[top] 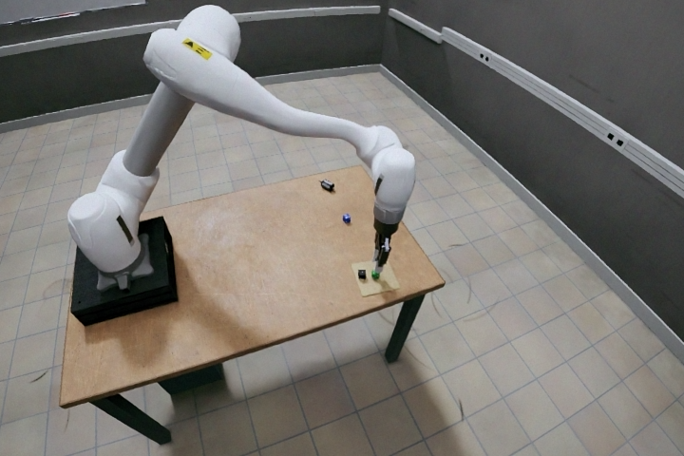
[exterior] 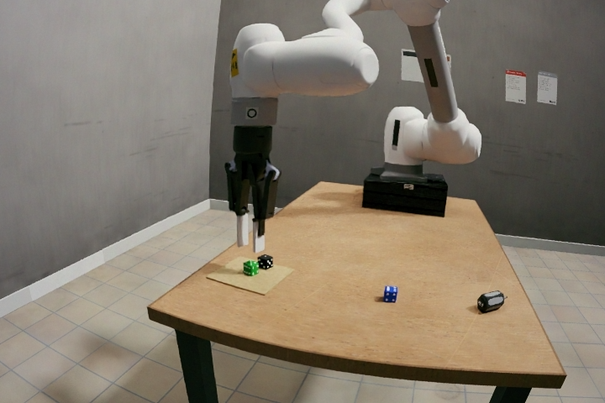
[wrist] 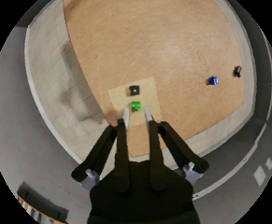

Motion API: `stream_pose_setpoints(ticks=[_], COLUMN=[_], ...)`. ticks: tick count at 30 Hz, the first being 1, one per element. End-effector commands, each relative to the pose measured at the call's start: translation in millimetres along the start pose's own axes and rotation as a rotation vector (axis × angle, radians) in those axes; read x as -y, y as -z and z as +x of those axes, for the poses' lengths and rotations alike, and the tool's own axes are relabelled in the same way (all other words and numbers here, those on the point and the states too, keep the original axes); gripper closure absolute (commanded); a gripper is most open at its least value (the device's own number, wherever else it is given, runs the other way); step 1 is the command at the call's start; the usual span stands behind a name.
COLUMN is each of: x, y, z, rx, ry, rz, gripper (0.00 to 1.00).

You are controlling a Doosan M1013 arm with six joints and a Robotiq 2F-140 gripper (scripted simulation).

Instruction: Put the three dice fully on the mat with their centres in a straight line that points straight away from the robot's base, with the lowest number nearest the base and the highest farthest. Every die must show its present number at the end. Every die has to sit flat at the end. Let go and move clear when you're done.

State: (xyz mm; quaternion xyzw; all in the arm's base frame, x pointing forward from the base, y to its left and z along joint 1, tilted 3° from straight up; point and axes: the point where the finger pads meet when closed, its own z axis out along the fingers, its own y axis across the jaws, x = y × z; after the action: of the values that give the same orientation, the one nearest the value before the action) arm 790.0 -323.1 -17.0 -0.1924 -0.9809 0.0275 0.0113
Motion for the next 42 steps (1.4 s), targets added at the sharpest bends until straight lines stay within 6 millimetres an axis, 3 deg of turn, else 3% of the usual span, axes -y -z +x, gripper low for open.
stream_pose_setpoints(ticks=[1, 12, 13, 33, 35, 36, 38, 39, 41, 42], x=[-0.1, -0.1, -0.1, -1.6, -31.1, -62.7, -62.7, -101.3, -102.8, -137.8], y=[20.0, 35.9, 35.9, 35.8, 34.7, 33.5, 33.5, 31.9, 31.9, 30.4], z=[-0.5, -0.5, -0.5, -0.3, 3.2, 8.2, 8.2, 16.1, 16.4, 25.8], rx=[0.001, 0.001, 0.001, 0.001, 0.001, 0.002, 0.002, 0.002, 0.002, 0.002], ry=[0.0, 0.0, 0.0, 0.002, 0.044, 0.089, 0.089, 0.148, 0.148, 0.213], rz=[0.0, 0.0, 0.0, 0.0, -0.001, -0.001, -0.001, -0.001, -0.001, -0.001], gripper=[0.68, 0.68, 0.0, 0.0, 0.0, 0.0, 0.0, 0.0, 0.0, 0.0])
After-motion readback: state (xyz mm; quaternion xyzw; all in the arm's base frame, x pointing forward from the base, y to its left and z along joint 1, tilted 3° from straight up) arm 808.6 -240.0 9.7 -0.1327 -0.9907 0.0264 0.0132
